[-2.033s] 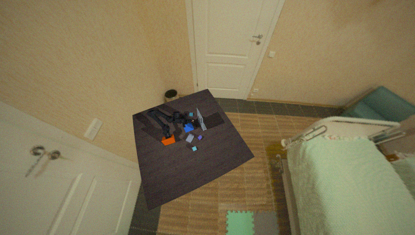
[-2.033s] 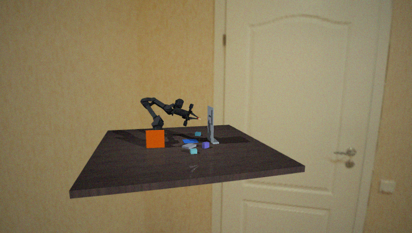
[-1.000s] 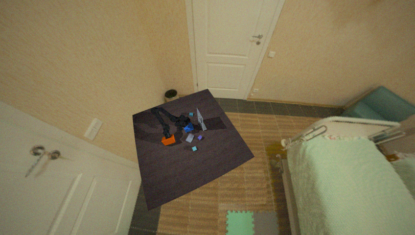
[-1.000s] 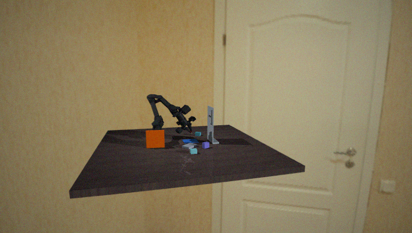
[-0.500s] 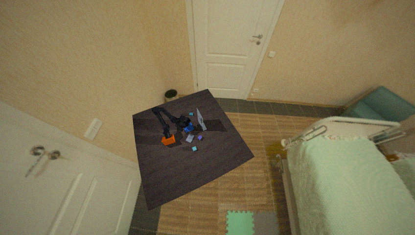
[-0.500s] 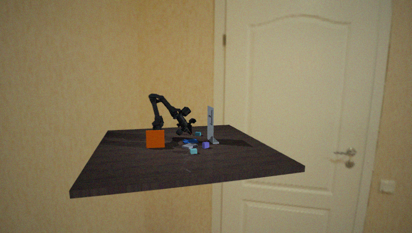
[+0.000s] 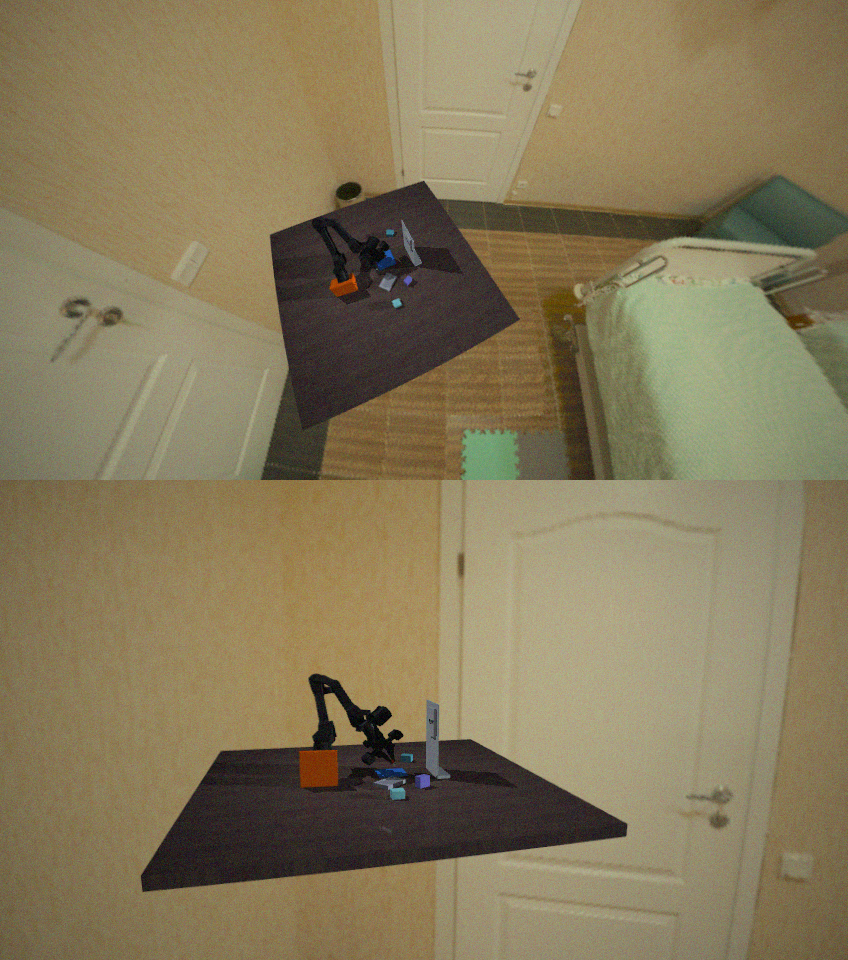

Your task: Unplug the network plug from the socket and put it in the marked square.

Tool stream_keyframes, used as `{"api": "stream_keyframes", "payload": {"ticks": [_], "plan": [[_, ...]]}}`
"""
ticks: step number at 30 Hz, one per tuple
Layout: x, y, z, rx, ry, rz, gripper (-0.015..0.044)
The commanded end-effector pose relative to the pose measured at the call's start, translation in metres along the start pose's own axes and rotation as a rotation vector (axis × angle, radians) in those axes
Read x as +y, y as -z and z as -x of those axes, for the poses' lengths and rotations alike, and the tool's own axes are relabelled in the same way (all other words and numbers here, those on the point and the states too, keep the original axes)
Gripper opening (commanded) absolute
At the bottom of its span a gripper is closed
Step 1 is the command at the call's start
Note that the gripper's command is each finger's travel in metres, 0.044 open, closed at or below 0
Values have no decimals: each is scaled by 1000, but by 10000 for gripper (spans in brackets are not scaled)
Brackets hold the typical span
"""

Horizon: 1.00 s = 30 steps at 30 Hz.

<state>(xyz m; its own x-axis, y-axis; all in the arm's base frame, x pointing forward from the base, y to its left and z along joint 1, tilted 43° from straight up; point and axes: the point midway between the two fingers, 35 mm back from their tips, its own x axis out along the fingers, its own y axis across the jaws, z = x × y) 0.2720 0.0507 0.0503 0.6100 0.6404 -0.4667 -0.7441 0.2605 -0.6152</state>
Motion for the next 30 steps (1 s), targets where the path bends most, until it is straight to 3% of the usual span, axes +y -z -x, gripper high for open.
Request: {"api": "stream_keyframes", "payload": {"ticks": [1, 30], "plan": [[2, 0, -3, 3, 1, -5, 0], [17, -4, -20, -2, 8, -8, 0]]}}
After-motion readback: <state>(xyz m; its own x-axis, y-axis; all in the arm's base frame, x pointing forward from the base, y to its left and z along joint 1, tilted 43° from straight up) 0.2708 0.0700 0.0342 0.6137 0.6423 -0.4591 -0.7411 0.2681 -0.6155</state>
